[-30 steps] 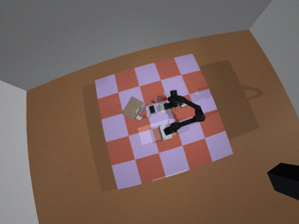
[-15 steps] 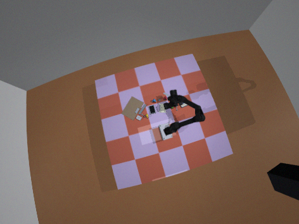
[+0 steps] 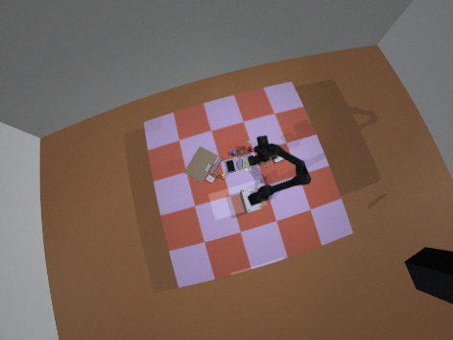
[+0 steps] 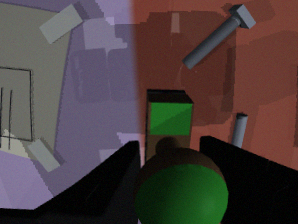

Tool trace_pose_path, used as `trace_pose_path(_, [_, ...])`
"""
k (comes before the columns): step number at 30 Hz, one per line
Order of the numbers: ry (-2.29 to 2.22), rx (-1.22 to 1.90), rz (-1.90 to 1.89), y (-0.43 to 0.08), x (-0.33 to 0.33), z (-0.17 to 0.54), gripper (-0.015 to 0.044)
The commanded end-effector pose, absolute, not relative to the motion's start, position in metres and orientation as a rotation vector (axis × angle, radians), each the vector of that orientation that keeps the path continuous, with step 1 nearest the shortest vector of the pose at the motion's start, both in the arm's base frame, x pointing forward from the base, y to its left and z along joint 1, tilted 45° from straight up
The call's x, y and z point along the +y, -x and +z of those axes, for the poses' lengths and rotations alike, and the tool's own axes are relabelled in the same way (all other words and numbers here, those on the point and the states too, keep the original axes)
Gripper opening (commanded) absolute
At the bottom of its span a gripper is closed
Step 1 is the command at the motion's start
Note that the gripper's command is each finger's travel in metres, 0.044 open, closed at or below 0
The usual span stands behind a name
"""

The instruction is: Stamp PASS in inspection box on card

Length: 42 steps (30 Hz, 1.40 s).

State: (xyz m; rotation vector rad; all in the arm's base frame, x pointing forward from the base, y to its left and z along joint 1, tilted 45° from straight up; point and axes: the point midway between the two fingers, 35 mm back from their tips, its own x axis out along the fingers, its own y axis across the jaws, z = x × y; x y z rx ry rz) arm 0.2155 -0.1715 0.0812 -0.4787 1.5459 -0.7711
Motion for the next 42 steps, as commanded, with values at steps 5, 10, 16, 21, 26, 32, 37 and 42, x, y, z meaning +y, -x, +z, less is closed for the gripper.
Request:
trace_pose_path(5, [0.48,1.54,-0.776,-0.217,-0.168,0.085,0.0])
trace_pose_path(10, [0.481,1.54,-0.776,-0.218,-0.167,0.087,0.0])
trace_pose_path(16, [0.481,1.54,-0.776,-0.218,-0.165,0.089,0.0])
trace_pose_path(21, [0.481,1.54,-0.777,-0.218,-0.163,0.09,0.0])
trace_pose_path(26, [0.482,1.54,-0.777,-0.218,-0.161,0.092,0.0])
trace_pose_path(32, [0.482,1.54,-0.777,-0.219,-0.159,0.094,0.0])
trace_pose_path(37, [0.483,1.54,-0.778,-0.219,-0.157,0.096,0.0])
trace_pose_path(42, [0.484,1.54,-0.778,-0.219,-0.156,0.098,0.0])
